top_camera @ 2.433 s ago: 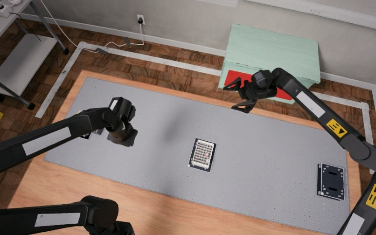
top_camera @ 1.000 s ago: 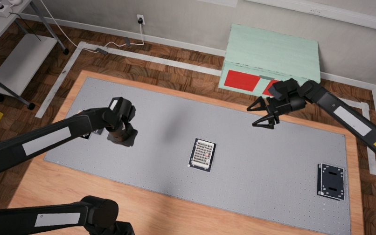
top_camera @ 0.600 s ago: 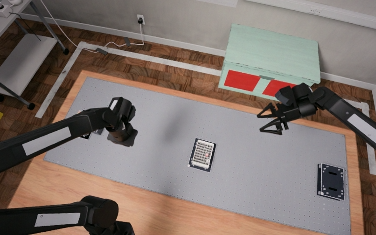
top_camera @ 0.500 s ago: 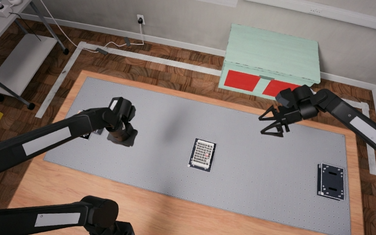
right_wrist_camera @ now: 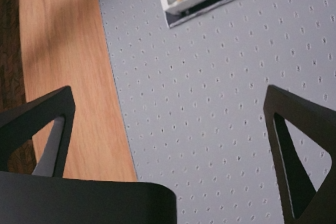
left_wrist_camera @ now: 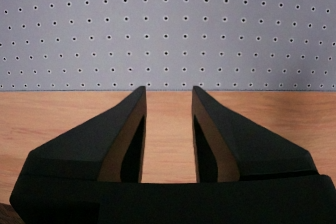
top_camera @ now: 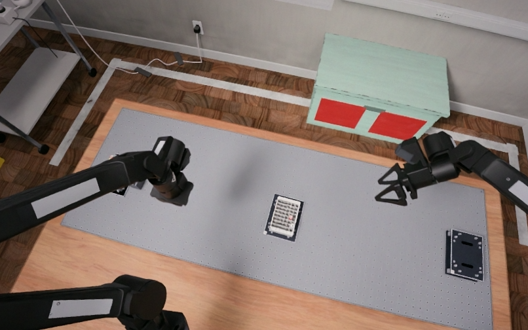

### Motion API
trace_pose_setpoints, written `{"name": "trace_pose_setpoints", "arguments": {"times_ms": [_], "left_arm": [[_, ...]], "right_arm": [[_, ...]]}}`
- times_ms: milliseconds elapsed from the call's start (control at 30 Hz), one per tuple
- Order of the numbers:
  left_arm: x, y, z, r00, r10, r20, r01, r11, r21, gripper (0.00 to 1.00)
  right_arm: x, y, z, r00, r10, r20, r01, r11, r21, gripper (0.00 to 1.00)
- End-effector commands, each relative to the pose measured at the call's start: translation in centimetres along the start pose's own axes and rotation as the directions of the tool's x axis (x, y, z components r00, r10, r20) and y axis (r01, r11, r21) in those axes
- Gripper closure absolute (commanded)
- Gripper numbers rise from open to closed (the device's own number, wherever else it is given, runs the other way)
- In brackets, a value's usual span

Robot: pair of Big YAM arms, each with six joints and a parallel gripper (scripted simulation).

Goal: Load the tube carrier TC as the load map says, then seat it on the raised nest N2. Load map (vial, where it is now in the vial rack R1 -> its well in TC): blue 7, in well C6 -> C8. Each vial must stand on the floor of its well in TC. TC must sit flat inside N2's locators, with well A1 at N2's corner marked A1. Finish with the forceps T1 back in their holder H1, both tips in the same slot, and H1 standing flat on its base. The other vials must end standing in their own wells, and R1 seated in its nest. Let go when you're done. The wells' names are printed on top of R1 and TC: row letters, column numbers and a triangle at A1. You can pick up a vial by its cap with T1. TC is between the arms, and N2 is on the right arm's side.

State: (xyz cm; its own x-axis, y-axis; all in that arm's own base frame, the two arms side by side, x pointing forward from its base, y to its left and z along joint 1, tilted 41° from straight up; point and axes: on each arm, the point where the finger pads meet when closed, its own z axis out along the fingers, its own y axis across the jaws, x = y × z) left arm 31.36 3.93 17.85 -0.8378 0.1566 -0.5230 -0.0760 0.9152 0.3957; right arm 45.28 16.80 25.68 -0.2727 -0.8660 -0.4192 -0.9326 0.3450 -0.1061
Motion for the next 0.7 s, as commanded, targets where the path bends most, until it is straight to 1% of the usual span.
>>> {"name": "trace_pose_setpoints", "arguments": {"times_ms": [0,33,100,167,267,367,467,600,667], "left_arm": [[-1.0,0.2,-0.6,1.000,-0.014,0.021,0.014,1.000,0.000,0.76],[-1.0,0.2,-0.6,1.000,-0.014,0.021,0.014,1.000,0.000,0.76],[-1.0,0.2,-0.6,1.000,-0.014,0.021,0.014,1.000,0.000,0.76],[-1.0,0.2,-0.6,1.000,-0.014,0.021,0.014,1.000,0.000,0.76],[-1.0,0.2,-0.6,1.000,-0.014,0.021,0.014,1.000,0.000,0.76],[-1.0,0.2,-0.6,1.000,-0.014,0.021,0.014,1.000,0.000,0.76],[-1.0,0.2,-0.6,1.000,-0.014,0.021,0.014,1.000,0.000,0.76],[-1.0,0.2,-0.6,1.000,-0.014,0.021,0.014,1.000,0.000,0.76],[-1.0,0.2,-0.6,1.000,-0.014,0.021,0.014,1.000,0.000,0.76]], "right_arm": [[-0.1,0.7,-1.0,0.997,0.076,0.008,-0.076,0.996,0.055,0.00],[0.4,0.6,-1.1,0.995,0.099,0.001,-0.098,0.993,0.072,0.00],[0.4,0.6,-1.1,0.995,0.099,0.001,-0.098,0.993,0.072,0.00],[2.0,0.0,-1.6,0.988,0.153,-0.011,-0.151,0.983,0.108,0.00],[3.1,0.1,-1.8,0.988,0.152,-0.009,-0.151,0.983,0.106,0.00],[4.3,0.2,-2.0,0.977,0.214,-0.025,-0.207,0.966,0.157,0.00],[4.7,1.0,-2.0,0.968,0.249,-0.034,-0.238,0.952,0.193,0.00],[6.9,0.7,-2.5,0.939,0.341,-0.038,-0.320,0.910,0.264,0.00],[6.9,0.7,-2.5,0.939,0.341,-0.038,-0.320,0.910,0.264,0.00]]}}
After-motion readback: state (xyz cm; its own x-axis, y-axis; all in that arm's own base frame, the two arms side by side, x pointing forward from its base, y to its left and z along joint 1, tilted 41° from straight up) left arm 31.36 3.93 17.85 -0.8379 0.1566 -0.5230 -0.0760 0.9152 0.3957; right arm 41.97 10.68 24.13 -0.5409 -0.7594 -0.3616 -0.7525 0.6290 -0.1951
